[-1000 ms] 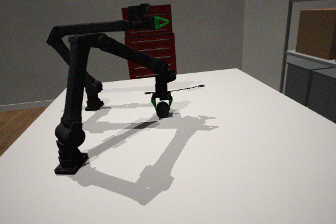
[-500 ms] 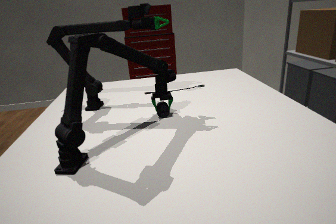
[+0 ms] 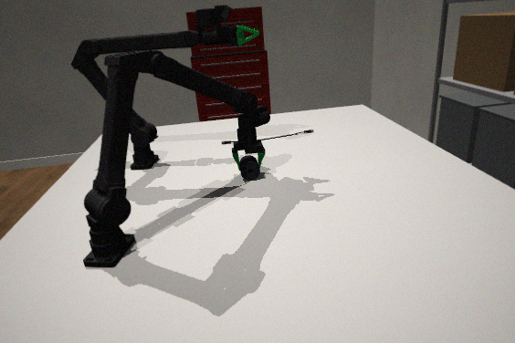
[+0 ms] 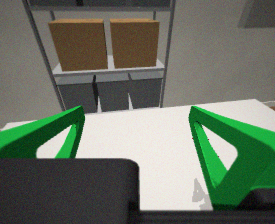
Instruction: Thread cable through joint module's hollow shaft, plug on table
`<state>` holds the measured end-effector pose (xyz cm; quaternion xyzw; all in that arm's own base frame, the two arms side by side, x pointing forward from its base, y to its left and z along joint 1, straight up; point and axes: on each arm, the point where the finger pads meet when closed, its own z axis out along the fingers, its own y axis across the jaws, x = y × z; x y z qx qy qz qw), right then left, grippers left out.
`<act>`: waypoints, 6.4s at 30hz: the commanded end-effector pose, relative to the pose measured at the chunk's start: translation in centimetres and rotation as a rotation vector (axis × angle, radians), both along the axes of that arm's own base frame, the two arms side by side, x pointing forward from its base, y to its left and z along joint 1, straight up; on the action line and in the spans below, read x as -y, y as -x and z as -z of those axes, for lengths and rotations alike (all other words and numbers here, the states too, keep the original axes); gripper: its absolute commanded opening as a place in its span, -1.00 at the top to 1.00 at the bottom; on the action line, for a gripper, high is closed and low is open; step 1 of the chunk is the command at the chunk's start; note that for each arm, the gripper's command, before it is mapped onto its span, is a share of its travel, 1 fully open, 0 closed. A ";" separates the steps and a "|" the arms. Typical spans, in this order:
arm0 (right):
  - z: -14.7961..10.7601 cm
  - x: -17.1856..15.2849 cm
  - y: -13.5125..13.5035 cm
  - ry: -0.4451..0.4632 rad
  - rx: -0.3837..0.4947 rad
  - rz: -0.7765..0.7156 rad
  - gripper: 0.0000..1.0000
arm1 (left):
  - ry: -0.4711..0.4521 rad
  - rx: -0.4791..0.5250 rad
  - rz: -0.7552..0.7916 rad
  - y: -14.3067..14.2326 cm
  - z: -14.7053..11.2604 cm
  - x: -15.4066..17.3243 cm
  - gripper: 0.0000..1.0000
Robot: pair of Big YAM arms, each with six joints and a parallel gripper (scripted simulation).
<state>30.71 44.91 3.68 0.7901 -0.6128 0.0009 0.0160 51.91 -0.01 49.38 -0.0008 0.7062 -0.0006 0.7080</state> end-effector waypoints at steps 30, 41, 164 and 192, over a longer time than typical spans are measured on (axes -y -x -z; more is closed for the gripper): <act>-7.5 -2.9 -2.1 -0.136 0.089 -0.010 -0.40 | -0.014 0.035 0.004 0.1 -1.2 0.3 -1.00; -7.5 -2.9 -2.2 -0.136 0.090 -0.008 -0.40 | -0.014 0.035 0.004 0.1 -1.2 0.3 -1.00; -10.2 -3.1 -3.0 -0.140 0.098 0.019 -0.92 | -0.014 0.035 0.004 0.1 -1.2 0.3 -1.00; -15.0 4.2 -11.1 -0.347 0.237 0.408 -0.92 | -0.009 0.001 -0.011 -1.0 -1.1 -0.6 0.47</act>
